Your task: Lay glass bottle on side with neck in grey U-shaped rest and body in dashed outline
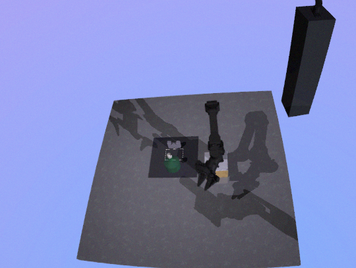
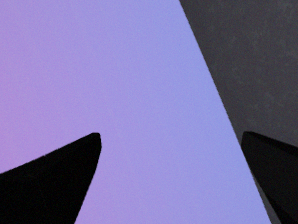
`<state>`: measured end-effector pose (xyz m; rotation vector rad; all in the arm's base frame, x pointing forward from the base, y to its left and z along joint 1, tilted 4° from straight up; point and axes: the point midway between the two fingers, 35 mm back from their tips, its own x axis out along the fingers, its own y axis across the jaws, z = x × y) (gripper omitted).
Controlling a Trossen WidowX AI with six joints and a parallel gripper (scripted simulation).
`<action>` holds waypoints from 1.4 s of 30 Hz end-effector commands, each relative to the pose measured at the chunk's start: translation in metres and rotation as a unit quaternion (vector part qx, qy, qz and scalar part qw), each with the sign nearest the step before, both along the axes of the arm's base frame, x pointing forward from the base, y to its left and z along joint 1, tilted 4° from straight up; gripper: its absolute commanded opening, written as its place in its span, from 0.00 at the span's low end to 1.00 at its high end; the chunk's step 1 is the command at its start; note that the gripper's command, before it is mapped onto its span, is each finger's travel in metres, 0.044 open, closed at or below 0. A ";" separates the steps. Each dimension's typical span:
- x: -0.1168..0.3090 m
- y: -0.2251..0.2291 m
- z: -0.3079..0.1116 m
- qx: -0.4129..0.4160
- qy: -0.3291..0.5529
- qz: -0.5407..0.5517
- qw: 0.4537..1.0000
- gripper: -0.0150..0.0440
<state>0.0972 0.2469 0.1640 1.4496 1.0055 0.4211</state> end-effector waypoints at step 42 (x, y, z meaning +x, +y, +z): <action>0.179 -0.232 -0.025 -0.693 -0.310 0.603 0.245 1.00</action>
